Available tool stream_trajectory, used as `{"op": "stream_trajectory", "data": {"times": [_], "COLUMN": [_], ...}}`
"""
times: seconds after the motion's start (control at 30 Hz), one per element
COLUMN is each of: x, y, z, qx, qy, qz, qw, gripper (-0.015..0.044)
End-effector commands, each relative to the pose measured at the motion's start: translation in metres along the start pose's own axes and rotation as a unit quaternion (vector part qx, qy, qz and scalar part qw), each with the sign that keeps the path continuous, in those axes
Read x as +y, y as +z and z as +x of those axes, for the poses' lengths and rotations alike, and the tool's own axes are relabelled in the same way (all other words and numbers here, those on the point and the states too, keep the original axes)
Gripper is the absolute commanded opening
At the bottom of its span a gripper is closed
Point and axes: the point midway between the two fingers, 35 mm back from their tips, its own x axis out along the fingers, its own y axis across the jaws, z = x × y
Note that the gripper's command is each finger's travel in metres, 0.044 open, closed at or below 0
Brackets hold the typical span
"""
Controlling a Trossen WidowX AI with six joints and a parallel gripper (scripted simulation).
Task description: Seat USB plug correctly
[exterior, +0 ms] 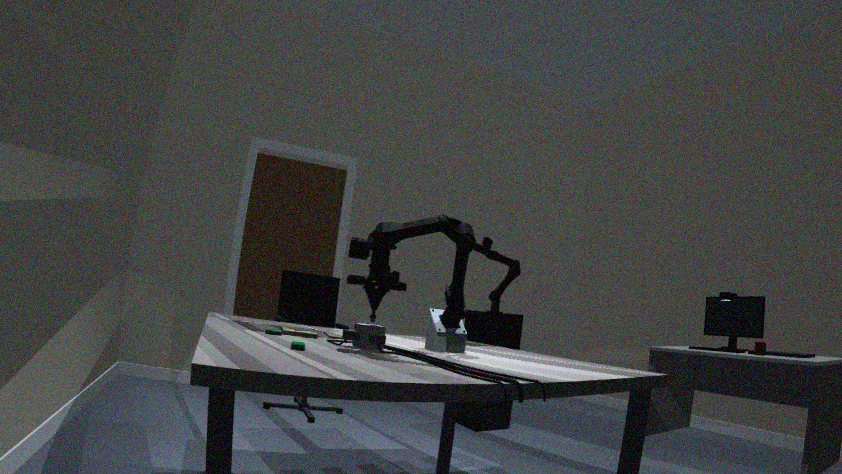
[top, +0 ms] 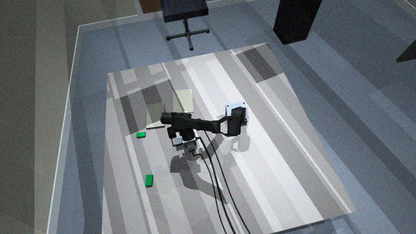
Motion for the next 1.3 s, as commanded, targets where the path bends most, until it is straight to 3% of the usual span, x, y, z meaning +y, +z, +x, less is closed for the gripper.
{"op": "stream_trajectory", "data": {"times": [0.0,1.27], "x": [0.0006,0.0005], "y": [0.0002,0.0004], "z": [0.0017,0.0063], "qx": [-0.002,-0.002], "qy": [0.001,0.001], "qz": [-0.002,-0.005], "qw": [1.000,1.000], "gripper": [0.0000,0.0000]}}
